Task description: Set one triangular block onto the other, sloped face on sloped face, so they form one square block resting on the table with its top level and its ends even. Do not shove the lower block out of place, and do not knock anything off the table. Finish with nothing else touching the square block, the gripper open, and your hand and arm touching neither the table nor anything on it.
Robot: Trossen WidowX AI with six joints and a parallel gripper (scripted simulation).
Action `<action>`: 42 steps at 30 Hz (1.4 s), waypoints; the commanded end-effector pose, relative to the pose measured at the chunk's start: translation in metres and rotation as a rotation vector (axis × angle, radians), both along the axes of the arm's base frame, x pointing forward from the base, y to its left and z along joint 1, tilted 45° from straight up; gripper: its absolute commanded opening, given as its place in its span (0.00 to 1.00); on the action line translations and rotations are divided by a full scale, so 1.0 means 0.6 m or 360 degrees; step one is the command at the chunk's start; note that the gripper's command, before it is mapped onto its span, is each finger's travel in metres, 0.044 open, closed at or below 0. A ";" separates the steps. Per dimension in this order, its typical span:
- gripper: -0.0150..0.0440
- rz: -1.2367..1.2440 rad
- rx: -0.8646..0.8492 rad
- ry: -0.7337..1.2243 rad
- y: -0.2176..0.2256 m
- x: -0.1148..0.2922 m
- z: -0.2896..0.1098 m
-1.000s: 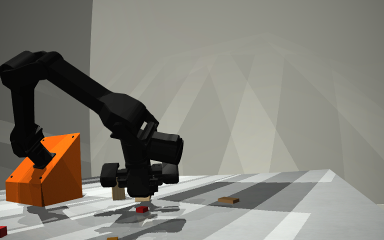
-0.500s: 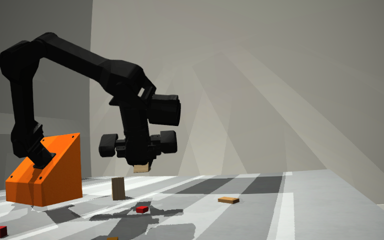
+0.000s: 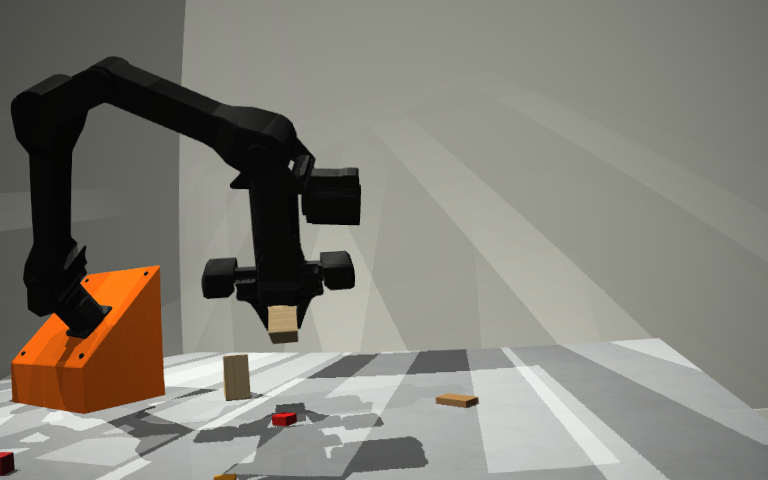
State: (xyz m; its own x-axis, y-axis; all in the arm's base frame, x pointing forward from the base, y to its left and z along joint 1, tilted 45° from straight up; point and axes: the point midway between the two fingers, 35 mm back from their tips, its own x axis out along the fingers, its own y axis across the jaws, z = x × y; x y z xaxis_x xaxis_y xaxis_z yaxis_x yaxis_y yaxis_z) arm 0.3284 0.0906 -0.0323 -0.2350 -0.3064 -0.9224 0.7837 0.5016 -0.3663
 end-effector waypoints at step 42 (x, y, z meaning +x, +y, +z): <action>0.25 0.0602 -0.0629 -0.0271 0.120 -0.146 -0.029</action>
State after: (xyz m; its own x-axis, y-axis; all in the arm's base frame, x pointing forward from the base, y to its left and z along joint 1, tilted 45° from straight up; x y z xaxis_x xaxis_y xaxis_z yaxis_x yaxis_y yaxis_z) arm 0.2558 0.1581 -0.0474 0.1103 -0.6686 -0.7354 0.6418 0.6129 -0.4609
